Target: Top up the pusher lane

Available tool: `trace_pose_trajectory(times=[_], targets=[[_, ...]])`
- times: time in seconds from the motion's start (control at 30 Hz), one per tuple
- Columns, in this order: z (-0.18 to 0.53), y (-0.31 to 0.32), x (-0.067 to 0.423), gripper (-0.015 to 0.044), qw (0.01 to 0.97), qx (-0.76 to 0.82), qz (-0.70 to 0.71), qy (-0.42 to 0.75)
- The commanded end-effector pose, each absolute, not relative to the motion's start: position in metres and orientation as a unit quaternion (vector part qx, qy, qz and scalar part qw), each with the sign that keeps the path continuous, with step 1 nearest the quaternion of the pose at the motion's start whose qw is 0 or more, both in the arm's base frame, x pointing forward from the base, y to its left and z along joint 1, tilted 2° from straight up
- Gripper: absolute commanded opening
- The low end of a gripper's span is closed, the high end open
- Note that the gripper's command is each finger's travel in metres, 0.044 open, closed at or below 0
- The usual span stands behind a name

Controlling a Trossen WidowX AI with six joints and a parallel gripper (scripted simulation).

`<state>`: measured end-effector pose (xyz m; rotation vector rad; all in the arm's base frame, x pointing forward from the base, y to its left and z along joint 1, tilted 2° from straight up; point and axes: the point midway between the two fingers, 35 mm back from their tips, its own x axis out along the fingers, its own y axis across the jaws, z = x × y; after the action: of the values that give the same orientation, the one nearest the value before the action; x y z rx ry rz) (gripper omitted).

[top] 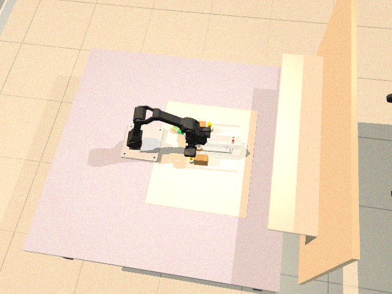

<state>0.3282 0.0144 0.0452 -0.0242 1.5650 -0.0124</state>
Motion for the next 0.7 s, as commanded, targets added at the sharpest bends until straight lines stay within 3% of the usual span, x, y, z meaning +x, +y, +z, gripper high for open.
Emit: trace_pose_trajectory(times=[0.0, 0.23, 0.57, 0.67], targets=[[0.0453, 0.0144, 0.3274, 0.0000, 0.710, -0.012, -0.004, 0.704], [0.0453, 0.0144, 0.3274, 0.0000, 0.710, -0.012, -0.004, 0.704], [0.0452, 0.0144, 0.3280, 0.0263, 0.710, -0.012, -0.004, 0.704], [0.0452, 0.0144, 0.3280, 0.0272, 0.710, -0.012, -0.004, 0.704]])
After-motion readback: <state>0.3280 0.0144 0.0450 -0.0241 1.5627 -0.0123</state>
